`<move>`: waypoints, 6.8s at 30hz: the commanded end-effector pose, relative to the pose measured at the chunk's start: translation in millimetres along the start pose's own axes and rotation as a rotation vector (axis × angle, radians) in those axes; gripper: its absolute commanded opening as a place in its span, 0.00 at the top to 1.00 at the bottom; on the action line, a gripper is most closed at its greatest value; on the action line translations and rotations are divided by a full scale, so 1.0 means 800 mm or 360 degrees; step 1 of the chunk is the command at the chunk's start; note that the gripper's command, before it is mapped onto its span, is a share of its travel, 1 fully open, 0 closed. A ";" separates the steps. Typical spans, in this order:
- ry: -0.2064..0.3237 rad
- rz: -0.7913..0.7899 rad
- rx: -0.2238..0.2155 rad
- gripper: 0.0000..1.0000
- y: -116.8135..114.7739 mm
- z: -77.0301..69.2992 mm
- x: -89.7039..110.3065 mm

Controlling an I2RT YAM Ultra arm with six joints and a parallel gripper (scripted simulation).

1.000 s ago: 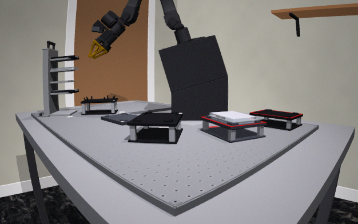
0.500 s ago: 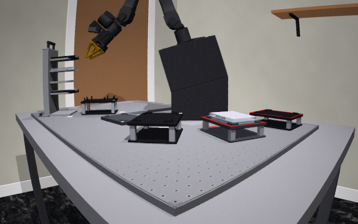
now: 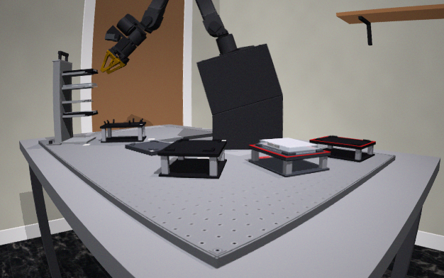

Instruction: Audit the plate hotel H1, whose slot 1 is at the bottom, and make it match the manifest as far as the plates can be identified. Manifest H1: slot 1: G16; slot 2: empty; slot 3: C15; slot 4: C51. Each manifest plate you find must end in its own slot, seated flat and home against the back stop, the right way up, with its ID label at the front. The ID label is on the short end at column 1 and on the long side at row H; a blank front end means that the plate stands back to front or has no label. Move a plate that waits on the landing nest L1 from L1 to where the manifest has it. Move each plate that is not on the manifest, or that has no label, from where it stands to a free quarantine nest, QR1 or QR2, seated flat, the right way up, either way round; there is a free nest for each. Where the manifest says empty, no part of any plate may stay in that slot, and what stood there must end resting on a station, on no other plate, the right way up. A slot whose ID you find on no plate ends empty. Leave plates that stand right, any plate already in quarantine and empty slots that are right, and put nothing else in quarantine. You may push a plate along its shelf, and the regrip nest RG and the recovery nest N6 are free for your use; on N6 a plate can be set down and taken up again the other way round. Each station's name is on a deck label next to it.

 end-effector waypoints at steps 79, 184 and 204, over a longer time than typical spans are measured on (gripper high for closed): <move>-0.0030 -0.0003 0.0008 0.14 -0.004 0.036 -0.049; -0.0024 -0.0004 0.0008 0.14 0.002 -0.072 0.061; -0.0023 -0.0004 0.0008 0.14 0.003 -0.086 0.087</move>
Point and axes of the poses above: the point where the finger pads meet when closed, its own z axis out along the fingers, its own y axis across the jaws, x = y × z, the point moved 8 cm from there along -z, back along the fingers, and after that the axes turned 3 degrees about -z, right-handed, at the moved point
